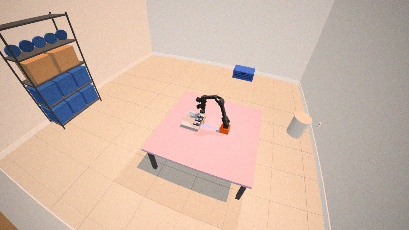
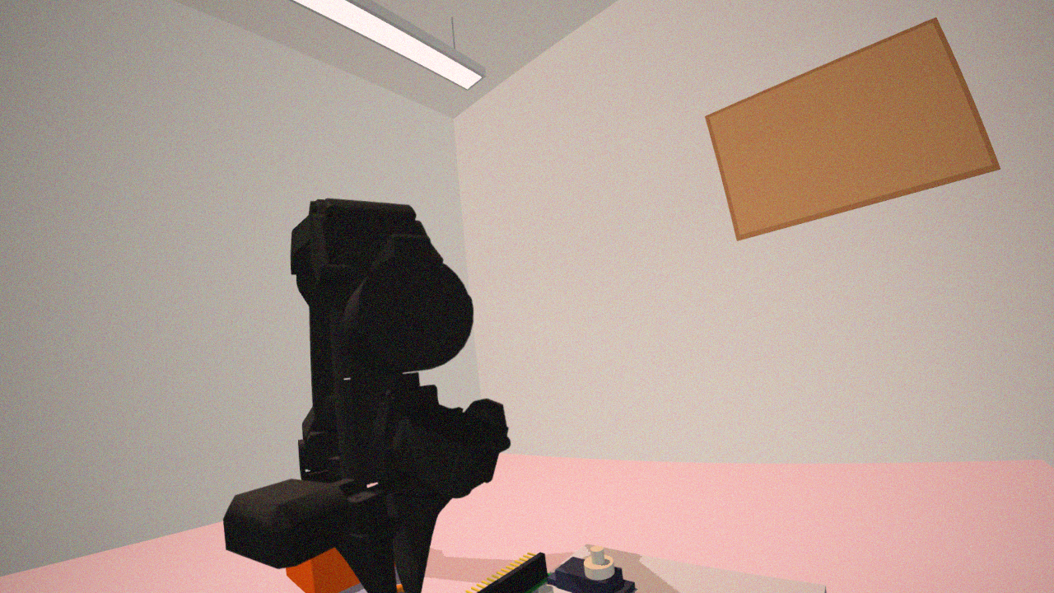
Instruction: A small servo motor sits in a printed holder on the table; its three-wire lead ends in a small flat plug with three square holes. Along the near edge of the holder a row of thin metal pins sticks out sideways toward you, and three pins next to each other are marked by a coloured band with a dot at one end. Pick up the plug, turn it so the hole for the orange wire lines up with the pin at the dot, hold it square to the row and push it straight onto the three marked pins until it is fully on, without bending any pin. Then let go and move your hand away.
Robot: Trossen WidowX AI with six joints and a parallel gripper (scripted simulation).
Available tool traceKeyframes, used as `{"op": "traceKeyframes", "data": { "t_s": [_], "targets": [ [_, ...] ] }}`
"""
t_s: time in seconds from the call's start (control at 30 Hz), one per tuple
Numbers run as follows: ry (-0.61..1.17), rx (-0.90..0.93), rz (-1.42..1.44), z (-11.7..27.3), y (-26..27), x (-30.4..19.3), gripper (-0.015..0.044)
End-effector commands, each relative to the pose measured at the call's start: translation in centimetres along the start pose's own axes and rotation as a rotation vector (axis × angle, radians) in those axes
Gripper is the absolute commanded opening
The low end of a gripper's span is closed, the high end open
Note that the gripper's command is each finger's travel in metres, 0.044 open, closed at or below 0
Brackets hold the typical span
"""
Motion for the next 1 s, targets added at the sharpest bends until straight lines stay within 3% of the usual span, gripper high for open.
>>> {"op": "traceKeyframes", "data": {
  "t_s": [0.0,0.97],
  "targets": [
    [-0.01,-0.007,-0.031,0.5,0.9,-1.0,0.0],
    [-0.001,-0.001,-0.26,-0.7,7.1,-10.1,0.0]
  ]
}}
Point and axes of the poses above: the point midway between the two fingers, 35 mm back from their tips, its own z axis back along the fingers, its own y axis across the jaws, x = y × z, the point moved 8 cm from there along z, back along the fingers, and after that the axes turned 9 degrees about -z, right-handed, at the moved point
